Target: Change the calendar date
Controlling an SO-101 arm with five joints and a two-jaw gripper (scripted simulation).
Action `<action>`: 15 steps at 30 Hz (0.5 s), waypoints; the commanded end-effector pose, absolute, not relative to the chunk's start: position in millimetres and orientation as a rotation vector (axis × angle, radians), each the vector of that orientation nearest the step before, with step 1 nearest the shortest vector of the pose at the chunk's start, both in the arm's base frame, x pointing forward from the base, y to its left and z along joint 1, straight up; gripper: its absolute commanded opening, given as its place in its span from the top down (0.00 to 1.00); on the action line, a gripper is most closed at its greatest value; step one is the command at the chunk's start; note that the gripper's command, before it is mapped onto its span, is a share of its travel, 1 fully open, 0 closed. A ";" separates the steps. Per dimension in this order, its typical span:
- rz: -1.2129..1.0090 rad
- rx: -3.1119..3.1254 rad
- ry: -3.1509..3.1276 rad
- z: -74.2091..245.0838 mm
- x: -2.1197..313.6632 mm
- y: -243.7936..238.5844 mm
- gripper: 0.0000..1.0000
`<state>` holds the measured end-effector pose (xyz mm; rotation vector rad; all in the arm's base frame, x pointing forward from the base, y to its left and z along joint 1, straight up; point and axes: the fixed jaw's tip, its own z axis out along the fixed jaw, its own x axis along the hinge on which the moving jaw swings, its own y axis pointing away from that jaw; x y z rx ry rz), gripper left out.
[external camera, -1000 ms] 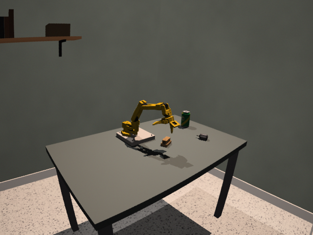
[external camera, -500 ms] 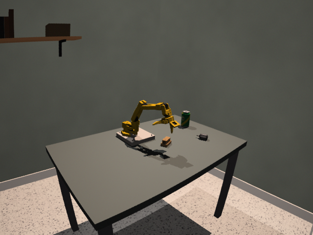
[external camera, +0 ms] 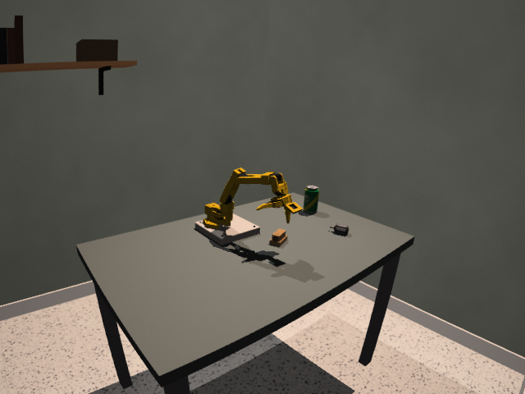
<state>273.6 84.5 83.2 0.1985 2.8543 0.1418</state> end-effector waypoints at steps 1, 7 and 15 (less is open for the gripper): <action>0.140 0.142 2.852 84.2 271.7 86.0 0.02; 0.126 0.031 2.853 83.5 269.6 87.3 0.03; 0.106 -0.127 2.848 82.5 266.5 89.1 0.05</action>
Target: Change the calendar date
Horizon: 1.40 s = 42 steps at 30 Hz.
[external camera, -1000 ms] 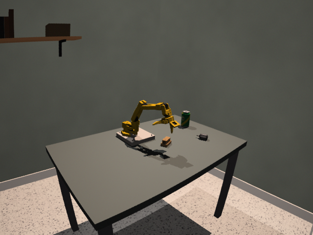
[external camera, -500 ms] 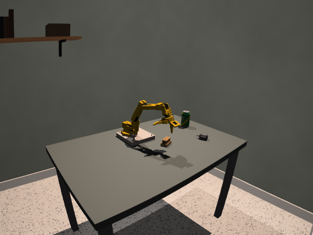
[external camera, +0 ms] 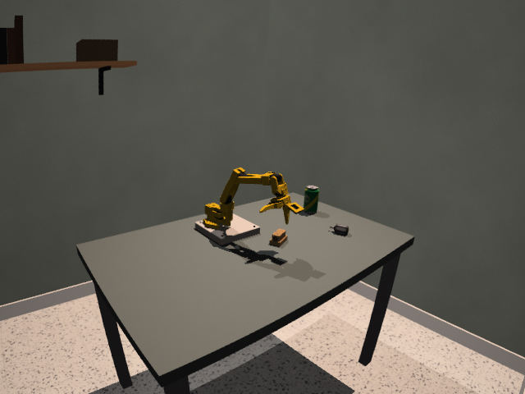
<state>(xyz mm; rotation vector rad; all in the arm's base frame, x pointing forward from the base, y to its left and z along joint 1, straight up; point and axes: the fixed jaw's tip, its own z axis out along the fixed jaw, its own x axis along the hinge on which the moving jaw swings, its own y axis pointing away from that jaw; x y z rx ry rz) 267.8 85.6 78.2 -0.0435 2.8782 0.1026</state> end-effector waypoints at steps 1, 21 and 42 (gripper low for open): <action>0.103 -0.158 2.846 82.3 265.9 89.5 0.06; 0.006 -0.907 2.698 76.7 250.1 96.0 0.16; -0.132 -1.888 2.151 66.8 226.7 100.0 0.32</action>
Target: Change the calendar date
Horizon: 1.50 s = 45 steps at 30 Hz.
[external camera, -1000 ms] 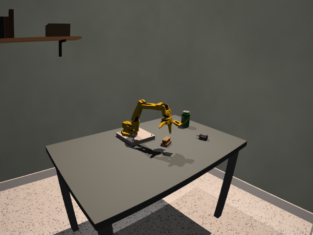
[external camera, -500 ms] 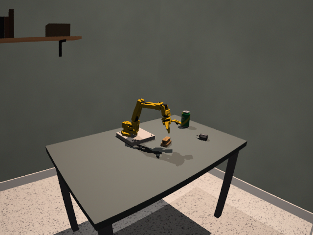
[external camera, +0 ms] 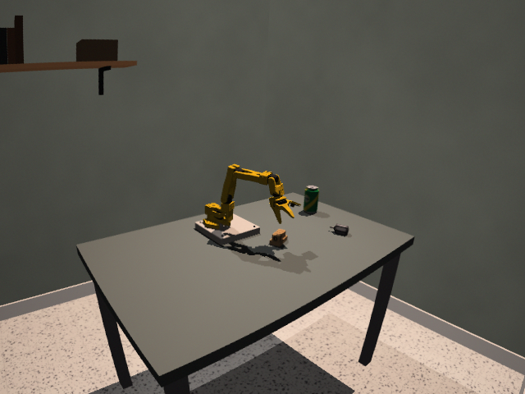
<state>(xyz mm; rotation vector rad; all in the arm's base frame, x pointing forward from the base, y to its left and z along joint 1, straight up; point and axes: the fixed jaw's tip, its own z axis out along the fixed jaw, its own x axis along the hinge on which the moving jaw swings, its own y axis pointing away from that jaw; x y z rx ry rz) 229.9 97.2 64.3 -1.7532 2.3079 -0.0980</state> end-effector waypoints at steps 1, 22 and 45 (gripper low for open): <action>-0.139 -1.937 2.110 66.2 225.4 100.0 0.32; -0.261 -2.639 1.217 54.9 204.0 99.9 0.48; -0.348 -2.952 0.238 43.9 186.2 99.2 0.61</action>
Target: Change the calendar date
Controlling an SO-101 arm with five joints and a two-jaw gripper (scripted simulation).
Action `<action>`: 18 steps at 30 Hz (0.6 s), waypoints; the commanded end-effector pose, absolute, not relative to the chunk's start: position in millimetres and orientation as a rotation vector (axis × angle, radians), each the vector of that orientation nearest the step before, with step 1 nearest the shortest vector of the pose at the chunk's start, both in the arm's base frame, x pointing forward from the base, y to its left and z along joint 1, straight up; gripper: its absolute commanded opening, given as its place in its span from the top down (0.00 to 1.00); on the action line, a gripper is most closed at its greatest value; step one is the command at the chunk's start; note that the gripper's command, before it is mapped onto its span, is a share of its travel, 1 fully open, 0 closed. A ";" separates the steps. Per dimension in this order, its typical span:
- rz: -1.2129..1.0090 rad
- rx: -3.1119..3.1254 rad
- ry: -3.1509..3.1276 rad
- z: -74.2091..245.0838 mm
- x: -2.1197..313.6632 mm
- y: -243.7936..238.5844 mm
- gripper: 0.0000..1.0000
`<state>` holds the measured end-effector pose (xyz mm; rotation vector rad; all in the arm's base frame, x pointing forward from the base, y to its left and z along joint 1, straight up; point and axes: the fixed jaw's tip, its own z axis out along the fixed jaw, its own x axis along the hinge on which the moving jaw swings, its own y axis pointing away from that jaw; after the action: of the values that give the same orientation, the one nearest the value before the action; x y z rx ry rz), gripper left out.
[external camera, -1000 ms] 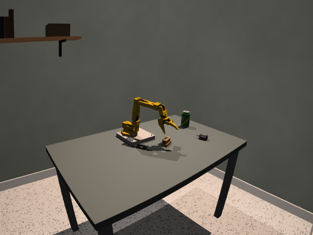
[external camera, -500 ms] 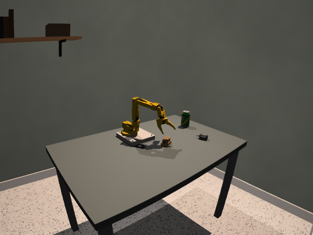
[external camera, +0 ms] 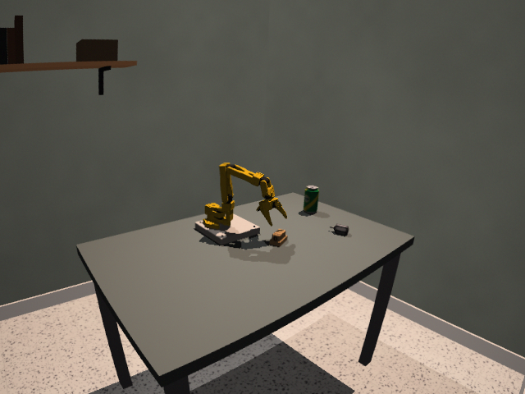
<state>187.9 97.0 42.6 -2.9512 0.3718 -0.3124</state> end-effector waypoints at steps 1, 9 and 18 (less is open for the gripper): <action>-0.351 -2.957 0.198 43.4 185.5 99.2 0.62; -0.369 -2.980 -0.075 40.3 180.9 99.1 0.66; -0.379 -2.982 -0.244 38.4 178.0 99.1 0.68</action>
<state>178.9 96.8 36.9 -2.9986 -0.1681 -0.3495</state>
